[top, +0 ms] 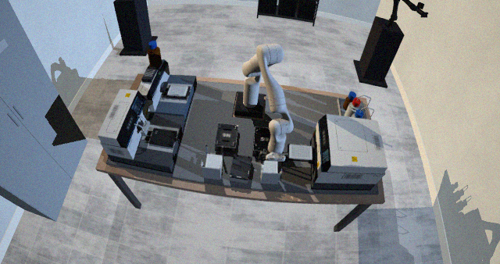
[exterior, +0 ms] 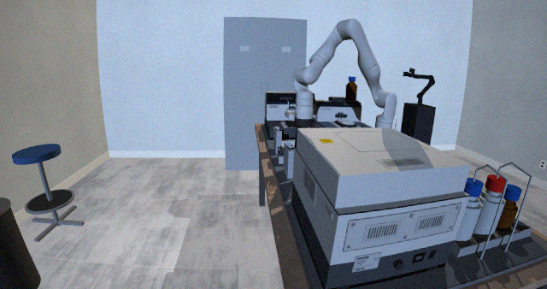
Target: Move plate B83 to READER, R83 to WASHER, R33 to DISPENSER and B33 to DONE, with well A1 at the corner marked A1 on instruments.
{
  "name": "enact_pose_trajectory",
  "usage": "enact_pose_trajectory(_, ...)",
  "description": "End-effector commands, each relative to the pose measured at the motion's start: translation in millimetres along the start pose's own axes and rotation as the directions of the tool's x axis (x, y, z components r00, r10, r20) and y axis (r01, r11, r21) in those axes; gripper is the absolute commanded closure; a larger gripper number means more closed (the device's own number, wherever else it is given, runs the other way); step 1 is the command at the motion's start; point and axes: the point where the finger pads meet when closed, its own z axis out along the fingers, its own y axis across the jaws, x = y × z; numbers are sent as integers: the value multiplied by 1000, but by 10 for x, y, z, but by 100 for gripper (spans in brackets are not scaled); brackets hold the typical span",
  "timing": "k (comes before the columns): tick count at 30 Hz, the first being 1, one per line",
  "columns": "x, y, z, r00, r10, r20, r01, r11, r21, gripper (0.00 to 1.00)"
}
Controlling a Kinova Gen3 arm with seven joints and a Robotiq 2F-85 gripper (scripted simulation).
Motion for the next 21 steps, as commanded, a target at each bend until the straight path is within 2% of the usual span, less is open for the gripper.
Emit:
enact_pose_trajectory(1,5,-2,26,1000,0,-2,0,1000,1,0)
enact_pose_trajectory(21,5,-2,266,1000,0,-2,0,1000,1,0)
